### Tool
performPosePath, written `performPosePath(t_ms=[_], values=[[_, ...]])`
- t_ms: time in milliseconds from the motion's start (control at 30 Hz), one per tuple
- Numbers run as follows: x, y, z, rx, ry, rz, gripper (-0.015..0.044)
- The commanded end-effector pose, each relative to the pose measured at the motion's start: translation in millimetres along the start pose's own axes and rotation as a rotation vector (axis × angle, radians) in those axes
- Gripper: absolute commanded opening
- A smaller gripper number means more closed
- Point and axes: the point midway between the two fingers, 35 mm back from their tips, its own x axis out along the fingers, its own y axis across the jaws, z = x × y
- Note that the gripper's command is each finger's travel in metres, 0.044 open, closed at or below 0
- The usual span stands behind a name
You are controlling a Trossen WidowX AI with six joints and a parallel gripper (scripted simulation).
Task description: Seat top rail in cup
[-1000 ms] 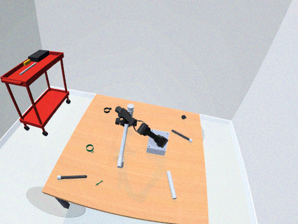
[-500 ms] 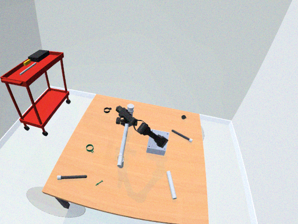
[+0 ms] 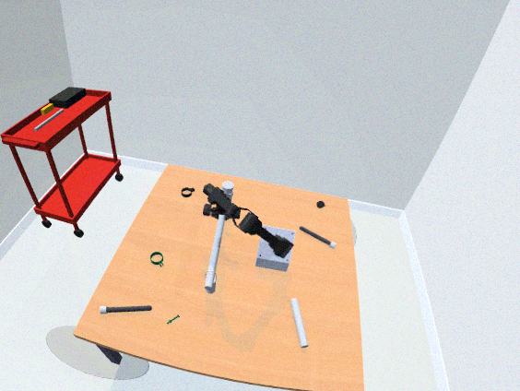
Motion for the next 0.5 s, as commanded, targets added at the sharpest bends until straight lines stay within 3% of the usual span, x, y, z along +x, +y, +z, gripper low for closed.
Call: performPosePath(t_ms=[0,467], values=[[-1.9,-1.0,9.9,-0.002,-0.016,0.002,0.0000],[0.8,-0.1,3.4,-0.001,0.000,-0.002,0.0000]])
